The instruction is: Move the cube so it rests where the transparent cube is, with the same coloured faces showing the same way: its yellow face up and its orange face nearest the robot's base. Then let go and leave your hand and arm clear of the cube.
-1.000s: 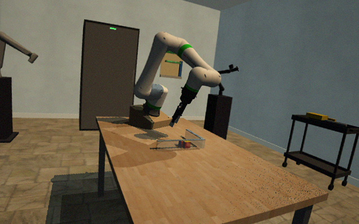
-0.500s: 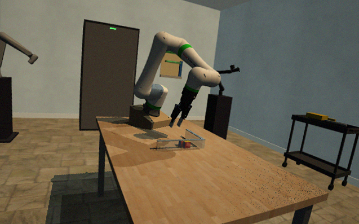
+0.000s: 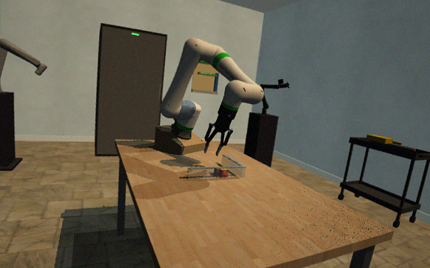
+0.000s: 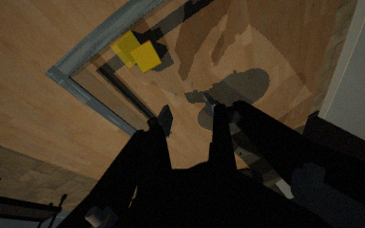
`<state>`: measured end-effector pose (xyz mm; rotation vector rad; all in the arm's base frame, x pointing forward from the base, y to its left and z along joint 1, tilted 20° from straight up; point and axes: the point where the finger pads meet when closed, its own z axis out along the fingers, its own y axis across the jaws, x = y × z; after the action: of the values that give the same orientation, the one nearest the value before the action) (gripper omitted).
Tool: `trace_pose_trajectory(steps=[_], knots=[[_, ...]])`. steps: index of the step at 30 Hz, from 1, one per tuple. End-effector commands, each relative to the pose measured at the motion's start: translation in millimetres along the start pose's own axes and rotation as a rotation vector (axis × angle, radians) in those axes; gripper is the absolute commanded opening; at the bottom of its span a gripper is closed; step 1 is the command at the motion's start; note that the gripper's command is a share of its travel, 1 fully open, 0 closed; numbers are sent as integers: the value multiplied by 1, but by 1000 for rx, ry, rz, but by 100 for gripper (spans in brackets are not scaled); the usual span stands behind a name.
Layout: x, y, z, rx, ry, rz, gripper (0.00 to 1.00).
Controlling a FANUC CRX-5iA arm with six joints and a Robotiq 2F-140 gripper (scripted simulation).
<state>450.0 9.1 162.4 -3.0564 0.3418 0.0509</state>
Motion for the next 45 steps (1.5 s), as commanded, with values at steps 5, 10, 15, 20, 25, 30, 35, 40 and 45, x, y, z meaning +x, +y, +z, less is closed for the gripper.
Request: trace_pose_trajectory(steps=[5, 10, 15, 20, 25, 30, 35, 40, 45], knots=[[8, -5, 1, 21, 24, 268, 41], [14, -8, 1, 41, 38, 474, 41], [17, -10, 1, 54, 45, 597, 41], [23, -14, 1, 79, 54, 800, 41], [29, -17, 1, 107, 58, 999, 41], [33, -19, 1, 124, 58, 1116, 41], [38, -23, 1, 154, 55, 1305, 41], [43, -26, 0, 184, 48, 1488, 41], [49, -28, -1, 215, 36, 1663, 41]])
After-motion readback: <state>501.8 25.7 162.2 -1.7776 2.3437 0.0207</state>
